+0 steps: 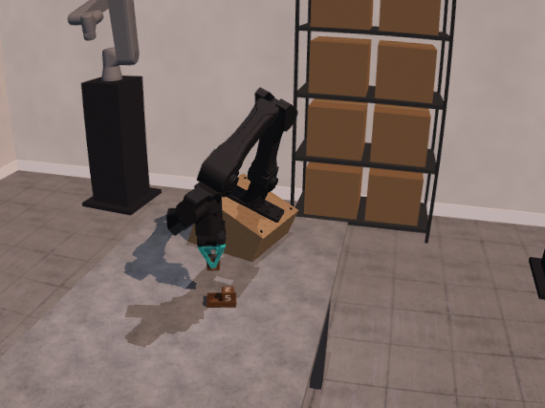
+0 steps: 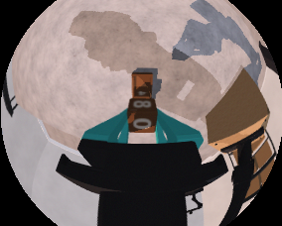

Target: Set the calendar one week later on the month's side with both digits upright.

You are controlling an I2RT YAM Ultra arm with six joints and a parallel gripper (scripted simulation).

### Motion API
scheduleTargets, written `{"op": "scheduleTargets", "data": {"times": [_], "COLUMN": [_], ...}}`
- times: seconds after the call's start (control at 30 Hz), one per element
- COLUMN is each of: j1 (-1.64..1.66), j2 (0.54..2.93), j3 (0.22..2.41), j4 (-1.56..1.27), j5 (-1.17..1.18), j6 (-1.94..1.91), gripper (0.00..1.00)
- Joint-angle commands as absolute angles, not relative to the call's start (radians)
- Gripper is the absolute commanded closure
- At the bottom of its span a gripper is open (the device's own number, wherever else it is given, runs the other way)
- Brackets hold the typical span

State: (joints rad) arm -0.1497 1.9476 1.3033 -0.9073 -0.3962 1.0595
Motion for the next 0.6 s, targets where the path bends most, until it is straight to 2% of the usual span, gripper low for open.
{"op": "scheduleTargets", "data": {"times": [0.0, 0.57], "j1": [-0.156, -0.13], "j2": [1.94, 1.972], "j3": [1.308, 1.266], "j4": [-0.904, -0.819], "j5": [-0.389, -0.387], "j6": [1.066, 1.094], "gripper": [0.73, 0.73]}}
